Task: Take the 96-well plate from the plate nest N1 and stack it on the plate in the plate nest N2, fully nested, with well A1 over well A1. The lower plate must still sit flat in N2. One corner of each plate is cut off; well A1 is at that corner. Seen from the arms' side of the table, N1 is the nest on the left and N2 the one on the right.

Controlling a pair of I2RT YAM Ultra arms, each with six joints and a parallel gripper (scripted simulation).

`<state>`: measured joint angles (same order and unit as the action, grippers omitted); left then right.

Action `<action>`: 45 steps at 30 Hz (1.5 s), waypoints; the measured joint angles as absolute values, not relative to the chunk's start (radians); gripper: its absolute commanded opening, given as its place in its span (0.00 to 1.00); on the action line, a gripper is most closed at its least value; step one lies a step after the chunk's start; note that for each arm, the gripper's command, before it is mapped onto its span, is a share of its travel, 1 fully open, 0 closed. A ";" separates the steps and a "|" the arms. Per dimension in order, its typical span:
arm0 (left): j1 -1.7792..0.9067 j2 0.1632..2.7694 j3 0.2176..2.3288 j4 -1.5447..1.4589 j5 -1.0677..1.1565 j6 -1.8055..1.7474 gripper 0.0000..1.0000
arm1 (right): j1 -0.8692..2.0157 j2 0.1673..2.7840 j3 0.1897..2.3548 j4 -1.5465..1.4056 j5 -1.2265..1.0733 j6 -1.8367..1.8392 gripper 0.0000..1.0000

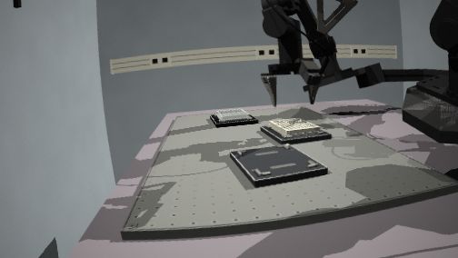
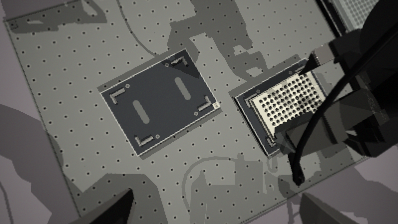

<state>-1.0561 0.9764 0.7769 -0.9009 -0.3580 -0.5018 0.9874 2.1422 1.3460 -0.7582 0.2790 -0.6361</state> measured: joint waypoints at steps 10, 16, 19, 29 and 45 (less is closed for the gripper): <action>-1.388 0.947 0.836 -1.128 -0.487 -0.707 1.00 | 0.987 2.181 1.404 -0.815 0.290 -0.665 1.00; -1.612 0.923 0.872 -1.251 -0.554 -0.817 1.00 | 0.987 2.192 1.420 -0.827 0.291 -0.671 1.00; -1.723 0.913 0.891 -1.309 -0.588 -0.870 1.00 | 0.987 2.196 1.425 -0.831 0.291 -0.673 1.00; -2.053 0.898 0.931 -1.454 -0.666 -1.003 1.00 | 0.987 2.198 1.433 -0.838 0.292 -0.675 1.00; -2.327 0.888 0.953 -1.542 -0.715 -1.124 1.00 | 0.987 2.248 1.446 -0.824 0.292 -0.681 1.00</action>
<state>-2.3268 0.8883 0.9527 -1.5425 -0.7155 -1.1236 0.9871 2.2482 1.4456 -0.8242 0.2924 -0.6807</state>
